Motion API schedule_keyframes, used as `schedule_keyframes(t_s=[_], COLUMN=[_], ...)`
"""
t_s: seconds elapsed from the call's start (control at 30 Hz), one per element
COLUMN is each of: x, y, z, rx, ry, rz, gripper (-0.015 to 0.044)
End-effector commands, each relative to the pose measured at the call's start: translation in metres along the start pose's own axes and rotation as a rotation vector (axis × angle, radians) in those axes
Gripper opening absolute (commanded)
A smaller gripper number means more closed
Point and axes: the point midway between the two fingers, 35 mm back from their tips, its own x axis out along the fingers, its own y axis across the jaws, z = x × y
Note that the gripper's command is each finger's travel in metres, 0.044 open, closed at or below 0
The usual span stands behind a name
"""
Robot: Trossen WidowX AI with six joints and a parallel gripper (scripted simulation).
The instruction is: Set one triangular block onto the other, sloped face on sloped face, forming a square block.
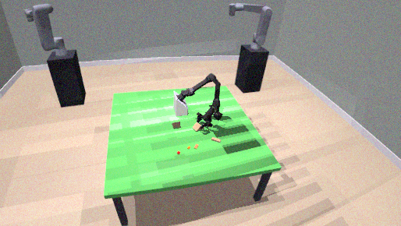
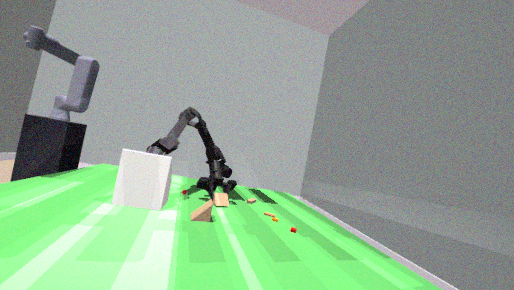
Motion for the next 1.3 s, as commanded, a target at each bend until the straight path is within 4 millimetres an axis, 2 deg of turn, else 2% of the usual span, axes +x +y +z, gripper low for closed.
schedule_keyframes(t_s=[0.0,0.53,0.7,1.27], x=[-0.012,-0.064,-0.062,-0.049], y=[-0.005,-0.001,0.0,0.007], z=[-0.013,-0.065,-0.064,-0.068], rx=[0.007,0.006,0.029,0.527], ry=[0.001,0.004,-0.003,-0.184], rz=[-0.009,-0.01,-0.005,0.148], gripper=[0.0,0.0,0.0,0.0])
